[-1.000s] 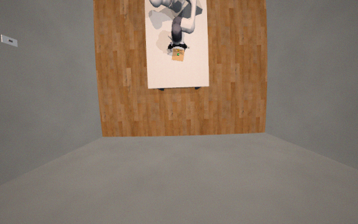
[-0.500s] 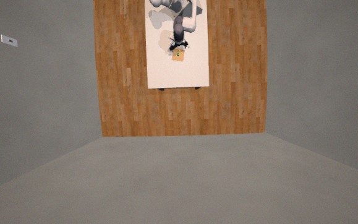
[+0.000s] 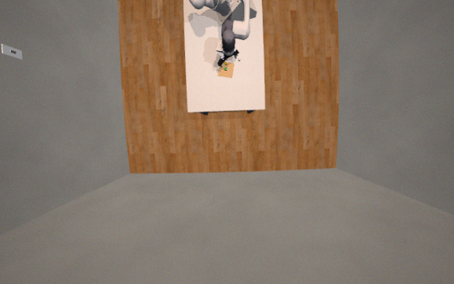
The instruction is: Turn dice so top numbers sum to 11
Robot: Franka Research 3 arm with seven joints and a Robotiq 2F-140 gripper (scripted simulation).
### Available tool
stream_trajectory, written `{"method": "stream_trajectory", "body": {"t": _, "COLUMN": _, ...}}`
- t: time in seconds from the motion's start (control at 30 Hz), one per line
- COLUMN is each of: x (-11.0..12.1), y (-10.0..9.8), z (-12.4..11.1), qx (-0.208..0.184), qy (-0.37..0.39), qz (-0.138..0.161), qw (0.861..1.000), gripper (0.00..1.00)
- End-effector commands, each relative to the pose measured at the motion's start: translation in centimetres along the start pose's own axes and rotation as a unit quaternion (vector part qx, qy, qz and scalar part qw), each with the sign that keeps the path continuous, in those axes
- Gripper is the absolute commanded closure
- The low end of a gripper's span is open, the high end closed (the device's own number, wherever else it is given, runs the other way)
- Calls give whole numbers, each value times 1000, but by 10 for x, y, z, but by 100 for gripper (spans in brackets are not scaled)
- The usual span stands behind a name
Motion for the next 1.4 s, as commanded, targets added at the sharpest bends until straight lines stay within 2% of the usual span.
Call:
{"method": "stream_trajectory", "body": {"t": 0.0, "x": -1, "y": -1, "z": -1, "qx": -6, "qy": -67, "qz": 3, "qw": 998, "gripper": 0}}
{"method": "stream_trajectory", "body": {"t": 0.47, "x": 14, "y": 3, "z": 2, "qx": -3, "qy": -215, "qz": 4, "qw": 977, "gripper": 0}}
{"method": "stream_trajectory", "body": {"t": 0.57, "x": 15, "y": 3, "z": 2, "qx": -3, "qy": -220, "qz": 4, "qw": 975, "gripper": 0}}
{"method": "stream_trajectory", "body": {"t": 0.6, "x": 18, "y": 3, "z": 3, "qx": -2, "qy": -248, "qz": 4, "qw": 969, "gripper": 0}}
{"method": "stream_trajectory", "body": {"t": 0.8, "x": 24, "y": 4, "z": 4, "qx": -1, "qy": -301, "qz": 5, "qw": 954, "gripper": 0}}
{"method": "stream_trajectory", "body": {"t": 1.07, "x": 34, "y": 6, "z": 5, "qx": 0, "qy": -381, "qz": 5, "qw": 925, "gripper": 0}}
{"method": "stream_trajectory", "body": {"t": 1.13, "x": 34, "y": 6, "z": 5, "qx": 0, "qy": -381, "qz": 5, "qw": 925, "gripper": 0}}
{"method": "stream_trajectory", "body": {"t": 1.17, "x": 37, "y": 6, "z": 6, "qx": 0, "qy": -405, "qz": 5, "qw": 914, "gripper": 0}}
{"method": "stream_trajectory", "body": {"t": 1.37, "x": 44, "y": 6, "z": 7, "qx": 0, "qy": -458, "qz": 5, "qw": 889, "gripper": 0}}
Point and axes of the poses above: the point where the finger pads meet when closed, its own y axis out along the fingers, its own x axis across the jaws, z = x × y, the point moved 6 cm from there along -y, back along the fingers, and after that the axes turned 8 degrees about y, right-handed, at the moved point
